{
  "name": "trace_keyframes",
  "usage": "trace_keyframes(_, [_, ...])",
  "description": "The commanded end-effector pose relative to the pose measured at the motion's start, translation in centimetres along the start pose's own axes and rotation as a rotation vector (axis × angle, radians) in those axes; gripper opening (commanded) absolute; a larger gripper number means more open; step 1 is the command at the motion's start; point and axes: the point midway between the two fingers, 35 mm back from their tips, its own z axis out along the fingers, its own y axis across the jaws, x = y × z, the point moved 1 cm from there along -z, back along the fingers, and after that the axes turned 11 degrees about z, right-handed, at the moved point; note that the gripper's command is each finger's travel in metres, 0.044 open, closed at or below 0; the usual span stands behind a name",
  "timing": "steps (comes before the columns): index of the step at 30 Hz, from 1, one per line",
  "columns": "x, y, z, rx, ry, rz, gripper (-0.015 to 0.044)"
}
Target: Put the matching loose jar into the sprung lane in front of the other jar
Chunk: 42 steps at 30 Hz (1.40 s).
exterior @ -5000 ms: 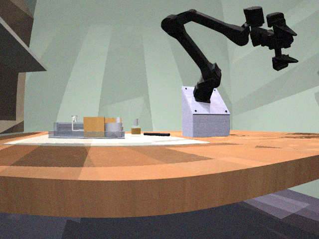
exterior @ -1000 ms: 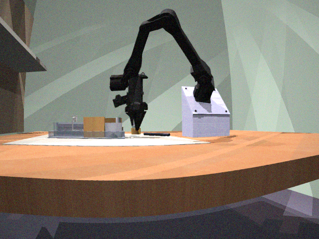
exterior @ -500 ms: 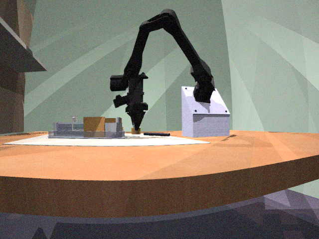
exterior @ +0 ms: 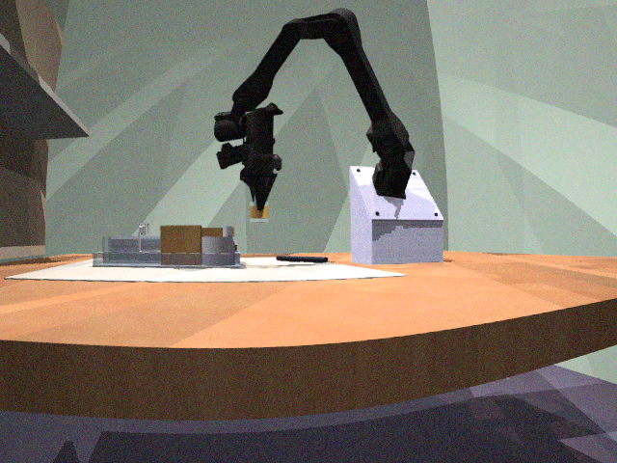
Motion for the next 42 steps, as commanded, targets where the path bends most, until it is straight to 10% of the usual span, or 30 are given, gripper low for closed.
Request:
trace_keyframes(1, [0.1,-0.1,-2.3,0.002,0.001,-0.008,0.0])
trace_keyframes(42, [-1.9,4.6,5.5,-0.005,0.001,0.078,0.0])
